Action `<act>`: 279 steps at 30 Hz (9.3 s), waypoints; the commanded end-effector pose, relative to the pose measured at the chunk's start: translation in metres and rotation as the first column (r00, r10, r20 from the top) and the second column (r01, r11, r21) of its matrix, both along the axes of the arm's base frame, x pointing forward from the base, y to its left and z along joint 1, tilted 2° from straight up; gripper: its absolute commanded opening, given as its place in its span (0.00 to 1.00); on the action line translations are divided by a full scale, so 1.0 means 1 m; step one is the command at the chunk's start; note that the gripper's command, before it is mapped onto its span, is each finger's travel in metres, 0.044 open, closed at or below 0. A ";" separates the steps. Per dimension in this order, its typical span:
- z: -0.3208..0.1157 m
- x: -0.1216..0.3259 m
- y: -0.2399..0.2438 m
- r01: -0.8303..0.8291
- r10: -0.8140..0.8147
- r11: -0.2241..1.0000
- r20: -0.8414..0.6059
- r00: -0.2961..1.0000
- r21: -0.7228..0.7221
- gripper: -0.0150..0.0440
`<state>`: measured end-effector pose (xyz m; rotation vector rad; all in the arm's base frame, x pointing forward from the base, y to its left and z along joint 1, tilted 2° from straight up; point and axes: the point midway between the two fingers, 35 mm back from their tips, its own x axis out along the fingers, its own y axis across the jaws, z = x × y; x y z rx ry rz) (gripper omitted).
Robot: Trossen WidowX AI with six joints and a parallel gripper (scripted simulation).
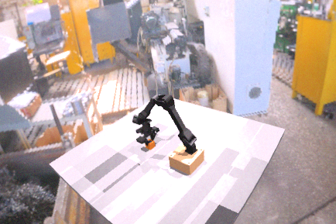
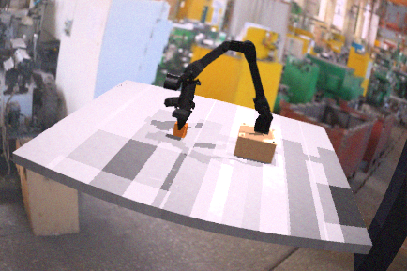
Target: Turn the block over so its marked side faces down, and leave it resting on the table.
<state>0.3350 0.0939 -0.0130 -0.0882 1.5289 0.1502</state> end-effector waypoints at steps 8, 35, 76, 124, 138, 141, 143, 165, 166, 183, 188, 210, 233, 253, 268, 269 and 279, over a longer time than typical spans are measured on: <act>0.029 -0.001 -0.001 -0.003 0.003 1.000 -0.002 1.000 0.004 0.25; 0.020 -0.001 0.000 -0.002 -0.019 0.998 0.366 0.930 0.058 0.25; -0.015 0.006 0.004 -0.031 -0.073 0.992 0.745 0.663 0.125 0.25; -0.007 -0.009 -0.001 -0.048 -0.112 0.987 0.860 0.497 0.156 0.97; -0.007 -0.009 -0.001 -0.048 -0.112 0.987 0.860 0.497 0.156 1.00; -0.007 -0.009 -0.001 -0.048 -0.112 0.987 0.860 0.497 0.156 1.00; -0.007 -0.009 -0.001 -0.048 -0.112 0.987 0.860 0.497 0.156 1.00; -0.004 0.005 0.004 -0.035 -0.074 0.992 0.769 0.635 0.124 1.00; -0.001 0.006 0.004 -0.033 -0.068 0.992 0.749 0.659 0.119 1.00; 0.063 -0.028 -0.006 -0.004 -0.040 0.996 0.494 0.868 0.087 1.00; 0.063 -0.029 -0.007 -0.003 -0.040 0.996 0.492 0.870 0.086 1.00; 0.076 -0.003 -0.001 -0.002 -0.003 1.000 0.189 0.982 0.027 1.00; 0.052 0.006 0.001 -0.003 0.003 1.000 -0.001 1.000 0.004 1.00; 0.020 0.007 0.003 -0.003 0.003 1.000 -0.001 1.000 0.004 1.00; 0.000 0.007 0.004 -0.003 0.003 1.000 -0.001 1.000 0.004 0.96; 0.000 0.007 0.004 -0.003 0.003 1.000 -0.001 1.000 0.004 0.91; 0.000 0.007 0.004 -0.003 0.003 1.000 -0.001 1.000 0.004 0.60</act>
